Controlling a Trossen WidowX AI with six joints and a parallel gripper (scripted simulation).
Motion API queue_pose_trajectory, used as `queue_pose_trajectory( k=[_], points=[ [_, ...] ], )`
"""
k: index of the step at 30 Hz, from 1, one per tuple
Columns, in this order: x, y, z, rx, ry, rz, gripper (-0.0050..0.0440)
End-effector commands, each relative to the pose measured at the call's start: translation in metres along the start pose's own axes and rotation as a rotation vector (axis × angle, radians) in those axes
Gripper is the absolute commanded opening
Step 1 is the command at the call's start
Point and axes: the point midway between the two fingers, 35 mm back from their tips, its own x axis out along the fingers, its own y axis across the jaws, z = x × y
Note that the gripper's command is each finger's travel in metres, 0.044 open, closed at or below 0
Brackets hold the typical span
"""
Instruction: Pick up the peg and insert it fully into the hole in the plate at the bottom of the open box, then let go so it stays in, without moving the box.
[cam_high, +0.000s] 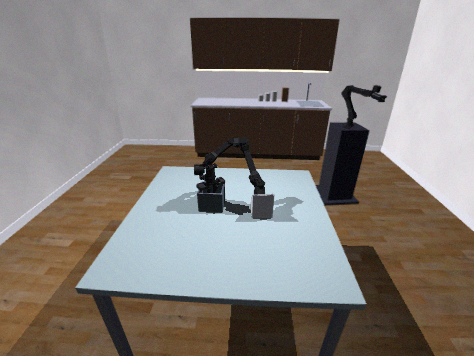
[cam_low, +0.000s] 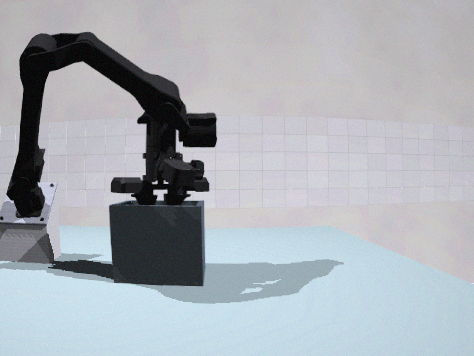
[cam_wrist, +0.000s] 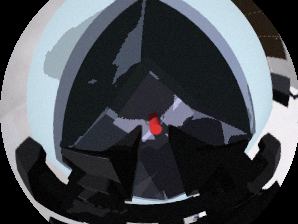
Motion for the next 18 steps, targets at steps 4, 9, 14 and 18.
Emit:
queue_pose_trajectory(
  k=[4,9,14,18],
  points=[
    [-0.027,0.002,0.001,0.003,0.001,0.008,0.0150],
    [-0.043,0.001,0.001,0.002,0.000,0.006,0.0150],
    [-0.055,0.000,0.001,0.002,-0.002,0.005,0.0174],
    [-0.060,0.000,0.000,0.001,-0.002,0.005,0.0270]
  ],
)
